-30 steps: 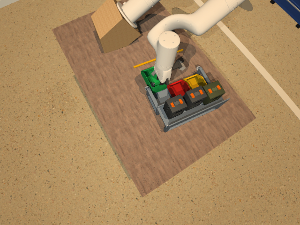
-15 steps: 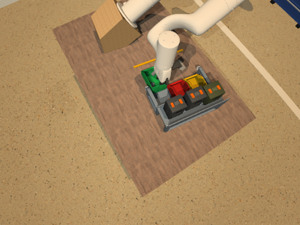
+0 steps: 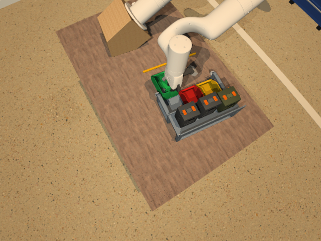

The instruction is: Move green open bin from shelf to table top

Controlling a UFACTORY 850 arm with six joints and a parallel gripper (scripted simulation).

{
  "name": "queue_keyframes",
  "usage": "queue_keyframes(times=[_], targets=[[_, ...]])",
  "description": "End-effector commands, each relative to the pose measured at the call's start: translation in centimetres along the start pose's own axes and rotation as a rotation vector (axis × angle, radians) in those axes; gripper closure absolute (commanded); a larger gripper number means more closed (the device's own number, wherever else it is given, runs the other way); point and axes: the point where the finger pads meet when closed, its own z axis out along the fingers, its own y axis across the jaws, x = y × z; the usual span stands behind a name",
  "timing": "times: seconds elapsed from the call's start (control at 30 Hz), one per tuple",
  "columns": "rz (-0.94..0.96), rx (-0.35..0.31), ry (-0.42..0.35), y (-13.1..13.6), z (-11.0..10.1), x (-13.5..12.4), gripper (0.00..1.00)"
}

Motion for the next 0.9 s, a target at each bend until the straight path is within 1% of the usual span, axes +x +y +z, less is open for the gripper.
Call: queue_keyframes(times=[0.0, 0.23, 0.4, 0.8, 0.87], targets=[[-0.001, -0.002, -0.001, 0.1, 0.0, 0.0, 0.67], [-0.001, -0.002, -0.001, 0.1, 0.0, 0.0, 0.67], [-0.001, -0.002, -0.001, 0.1, 1.0, 0.0, 0.67], [-0.001, -0.002, -0.001, 0.1, 1.0, 0.0, 0.67], [-0.001, -0.002, -0.001, 0.1, 1.4, 0.0, 0.67]])
